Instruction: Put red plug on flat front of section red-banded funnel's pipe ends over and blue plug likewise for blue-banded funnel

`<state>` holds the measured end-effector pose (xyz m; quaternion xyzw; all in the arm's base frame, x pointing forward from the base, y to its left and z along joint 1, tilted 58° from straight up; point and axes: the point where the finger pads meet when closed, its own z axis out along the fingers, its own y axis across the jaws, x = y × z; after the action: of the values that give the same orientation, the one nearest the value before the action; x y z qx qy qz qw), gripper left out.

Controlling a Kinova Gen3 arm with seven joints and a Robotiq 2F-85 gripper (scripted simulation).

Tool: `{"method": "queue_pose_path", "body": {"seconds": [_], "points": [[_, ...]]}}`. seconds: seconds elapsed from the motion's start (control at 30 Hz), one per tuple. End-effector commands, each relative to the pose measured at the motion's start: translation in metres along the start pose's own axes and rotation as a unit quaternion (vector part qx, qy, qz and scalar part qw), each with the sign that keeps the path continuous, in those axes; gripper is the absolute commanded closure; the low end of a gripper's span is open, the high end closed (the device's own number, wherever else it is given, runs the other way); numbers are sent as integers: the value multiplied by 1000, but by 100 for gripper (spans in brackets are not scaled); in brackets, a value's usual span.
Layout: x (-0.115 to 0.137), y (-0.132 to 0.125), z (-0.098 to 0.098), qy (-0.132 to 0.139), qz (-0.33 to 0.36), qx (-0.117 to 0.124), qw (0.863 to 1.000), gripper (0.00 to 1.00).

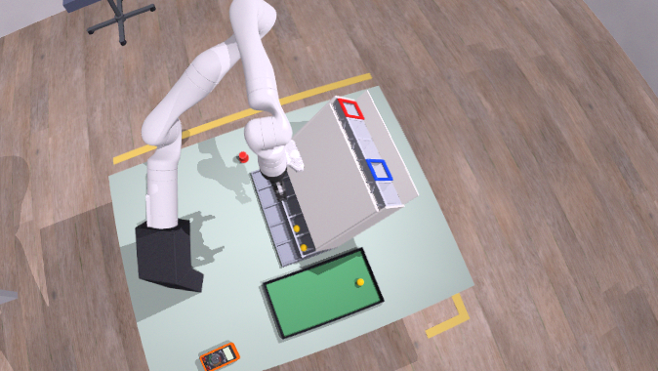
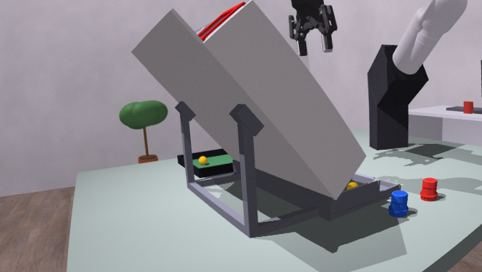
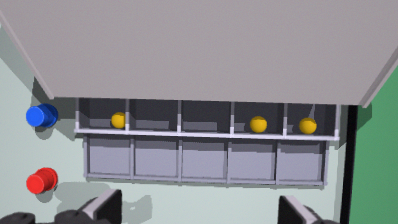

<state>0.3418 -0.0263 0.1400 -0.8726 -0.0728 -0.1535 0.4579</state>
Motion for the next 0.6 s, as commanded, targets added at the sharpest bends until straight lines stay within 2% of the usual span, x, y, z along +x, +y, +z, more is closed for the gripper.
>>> {"method": "queue_pose_path", "body": {"seconds": [0.0,0.27,0.3,0.57], "points": [[0,0,-1,1,0,-1,1000,0],[0,0,-1,1,0,-1,1000,0],[0,0,-1,1,0,-1,1000,50],[0,0,-1,1,0,-1,1000,50]]}}
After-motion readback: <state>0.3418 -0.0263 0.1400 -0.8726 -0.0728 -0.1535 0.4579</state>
